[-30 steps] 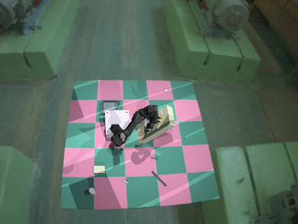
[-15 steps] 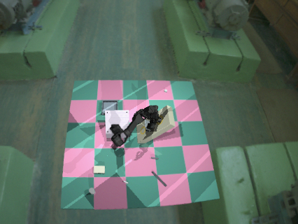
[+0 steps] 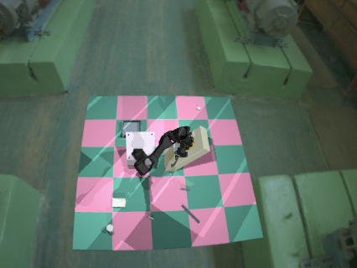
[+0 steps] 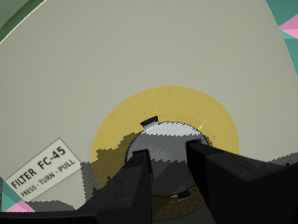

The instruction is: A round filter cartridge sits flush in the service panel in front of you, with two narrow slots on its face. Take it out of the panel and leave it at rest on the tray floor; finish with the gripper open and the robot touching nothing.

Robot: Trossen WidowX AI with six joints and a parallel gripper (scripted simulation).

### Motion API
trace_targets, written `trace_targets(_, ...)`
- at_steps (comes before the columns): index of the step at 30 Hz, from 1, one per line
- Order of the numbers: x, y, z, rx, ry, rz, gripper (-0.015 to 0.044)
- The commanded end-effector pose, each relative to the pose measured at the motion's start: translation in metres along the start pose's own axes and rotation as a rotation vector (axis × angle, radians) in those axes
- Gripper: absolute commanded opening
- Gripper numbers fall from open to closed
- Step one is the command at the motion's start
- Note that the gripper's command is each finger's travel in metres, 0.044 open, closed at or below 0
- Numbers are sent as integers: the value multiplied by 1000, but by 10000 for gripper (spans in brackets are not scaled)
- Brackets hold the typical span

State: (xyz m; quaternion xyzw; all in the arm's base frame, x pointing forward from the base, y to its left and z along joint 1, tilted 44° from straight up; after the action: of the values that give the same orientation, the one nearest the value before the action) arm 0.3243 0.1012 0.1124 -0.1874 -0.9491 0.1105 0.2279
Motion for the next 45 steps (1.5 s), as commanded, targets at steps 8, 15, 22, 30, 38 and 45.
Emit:
trace_targets(8, -2, 0, 0, 1, -1, 0, 100)
trace_targets(15, -2, 0, 0, 1, -1, 0, 54)
trace_targets(22, -3, 0, 0, -51, 2, -2, 0)
trace_targets(30, -5, 1, 1, -301, 5, -4, 0)
trace_targets(38, -6, 1, 1, -575, 6, -3, 0)
trace_targets(45, -6, 1, 1, -818, 6, -3, 0)
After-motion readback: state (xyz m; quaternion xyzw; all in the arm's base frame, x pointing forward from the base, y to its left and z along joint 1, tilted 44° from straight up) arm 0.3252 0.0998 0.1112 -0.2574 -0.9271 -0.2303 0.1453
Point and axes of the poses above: the point midway between the two fingers, 35 mm back from their tips, its own x axis back along the fingers, its own y axis across the jaws, z = x × y, the point moved 2 cm from there along x, back along the fingers, and after that the axes turned 5 degrees about -x, right-handed, at the moved point
